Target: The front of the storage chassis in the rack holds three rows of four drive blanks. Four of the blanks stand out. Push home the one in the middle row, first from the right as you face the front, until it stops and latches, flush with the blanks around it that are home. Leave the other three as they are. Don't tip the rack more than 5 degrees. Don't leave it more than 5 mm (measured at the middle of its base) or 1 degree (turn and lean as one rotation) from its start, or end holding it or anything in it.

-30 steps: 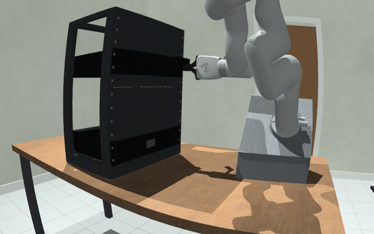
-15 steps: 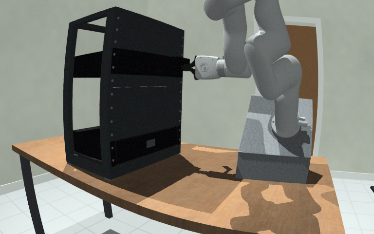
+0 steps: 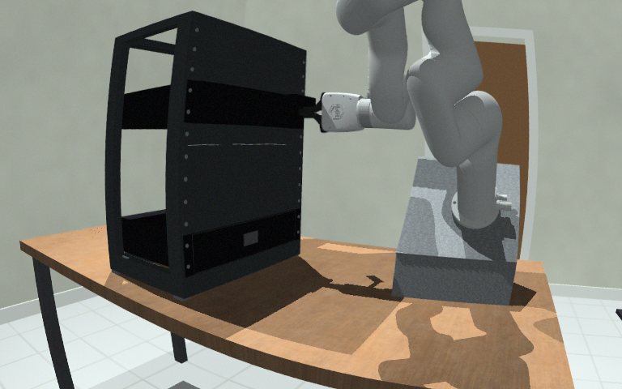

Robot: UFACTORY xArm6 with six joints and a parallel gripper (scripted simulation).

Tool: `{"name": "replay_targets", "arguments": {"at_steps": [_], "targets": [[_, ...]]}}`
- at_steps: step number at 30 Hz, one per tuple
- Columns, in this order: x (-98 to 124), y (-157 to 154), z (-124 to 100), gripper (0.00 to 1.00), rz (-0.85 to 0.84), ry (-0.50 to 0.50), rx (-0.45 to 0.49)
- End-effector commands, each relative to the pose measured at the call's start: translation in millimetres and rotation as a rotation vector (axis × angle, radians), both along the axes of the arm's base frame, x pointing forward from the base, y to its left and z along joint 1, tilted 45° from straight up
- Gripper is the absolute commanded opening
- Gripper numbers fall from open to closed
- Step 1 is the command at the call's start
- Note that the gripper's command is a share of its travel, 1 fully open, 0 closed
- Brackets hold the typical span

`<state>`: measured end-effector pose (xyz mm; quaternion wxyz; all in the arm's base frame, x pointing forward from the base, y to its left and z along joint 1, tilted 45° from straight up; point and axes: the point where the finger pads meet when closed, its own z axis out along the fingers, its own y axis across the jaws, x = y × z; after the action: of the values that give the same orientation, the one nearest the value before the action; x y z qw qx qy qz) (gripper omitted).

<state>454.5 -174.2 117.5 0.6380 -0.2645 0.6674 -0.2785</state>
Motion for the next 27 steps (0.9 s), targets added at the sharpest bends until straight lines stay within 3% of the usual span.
{"name": "replay_targets", "arguments": {"at_steps": [1, 27], "targets": [[3, -1, 1, 0.00, -0.001, -0.003, -0.002], [14, -1, 1, 0.00, -0.001, -0.003, -0.002]]}}
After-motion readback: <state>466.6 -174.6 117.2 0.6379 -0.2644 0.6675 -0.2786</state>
